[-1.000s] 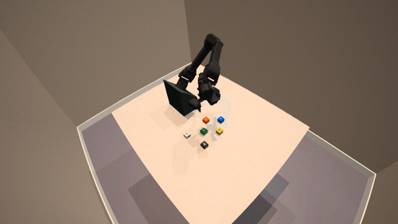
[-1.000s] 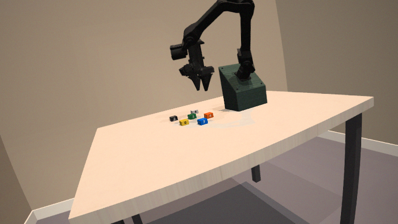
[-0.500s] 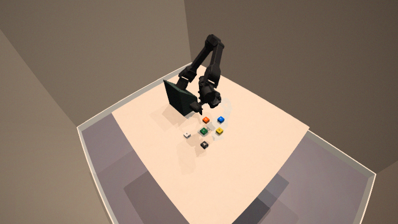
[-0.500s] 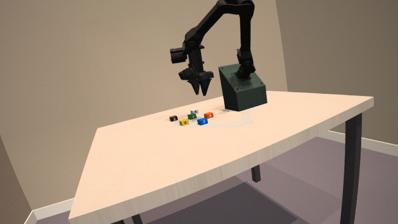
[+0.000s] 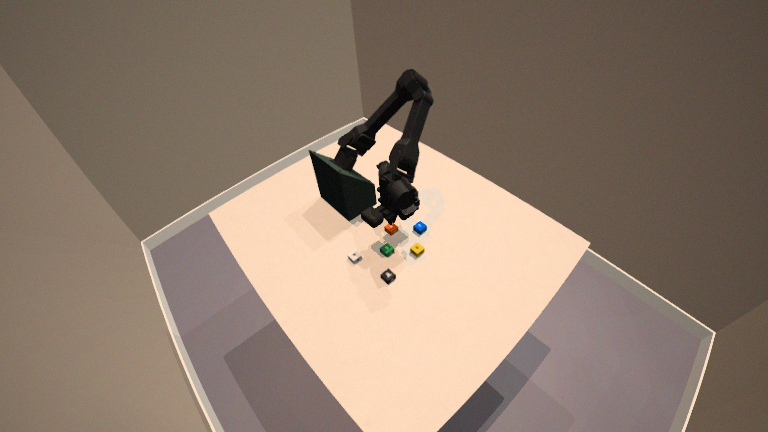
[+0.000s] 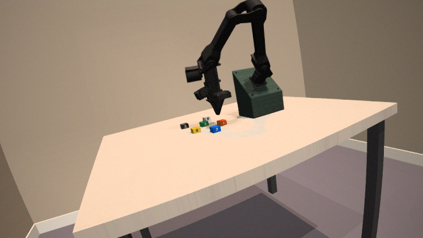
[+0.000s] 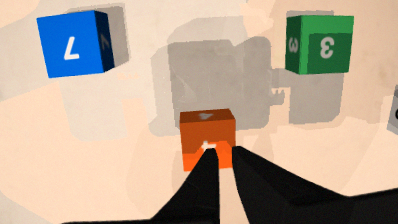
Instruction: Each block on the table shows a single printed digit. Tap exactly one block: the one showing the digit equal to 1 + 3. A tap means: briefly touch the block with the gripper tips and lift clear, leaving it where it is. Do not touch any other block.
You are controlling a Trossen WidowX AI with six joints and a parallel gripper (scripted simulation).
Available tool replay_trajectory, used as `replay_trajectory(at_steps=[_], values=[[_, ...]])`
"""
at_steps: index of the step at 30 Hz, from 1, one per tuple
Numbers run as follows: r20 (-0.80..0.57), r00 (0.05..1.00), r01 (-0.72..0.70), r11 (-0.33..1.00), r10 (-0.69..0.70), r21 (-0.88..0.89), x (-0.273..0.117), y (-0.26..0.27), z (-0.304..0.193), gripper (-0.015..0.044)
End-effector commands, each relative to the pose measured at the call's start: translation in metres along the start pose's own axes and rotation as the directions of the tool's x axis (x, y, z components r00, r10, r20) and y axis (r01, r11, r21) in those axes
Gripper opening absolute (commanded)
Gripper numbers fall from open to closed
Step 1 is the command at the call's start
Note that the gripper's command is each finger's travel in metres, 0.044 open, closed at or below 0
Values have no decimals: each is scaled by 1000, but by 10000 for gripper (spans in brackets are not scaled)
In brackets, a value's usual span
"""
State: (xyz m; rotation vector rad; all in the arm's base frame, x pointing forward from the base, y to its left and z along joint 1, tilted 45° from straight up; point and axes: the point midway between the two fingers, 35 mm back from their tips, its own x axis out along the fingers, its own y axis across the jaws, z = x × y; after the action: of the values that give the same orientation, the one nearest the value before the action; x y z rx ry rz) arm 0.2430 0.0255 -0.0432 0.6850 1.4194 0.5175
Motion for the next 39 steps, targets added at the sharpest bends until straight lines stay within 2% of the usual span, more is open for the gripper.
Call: replay_trajectory(at_steps=[1, 27, 31, 35, 39], values=[[0, 1000, -5, 1000, 5, 4, 2, 1, 0, 20], [0, 1000, -7, 1000, 7, 4, 32, 1, -1, 20], [0, 1000, -7, 1000, 7, 4, 32, 1, -1, 20], [1, 1000, -5, 1000, 5, 3, 4, 1, 0, 20], [0, 1000, -5, 1000, 5, 4, 2, 1, 0, 20]])
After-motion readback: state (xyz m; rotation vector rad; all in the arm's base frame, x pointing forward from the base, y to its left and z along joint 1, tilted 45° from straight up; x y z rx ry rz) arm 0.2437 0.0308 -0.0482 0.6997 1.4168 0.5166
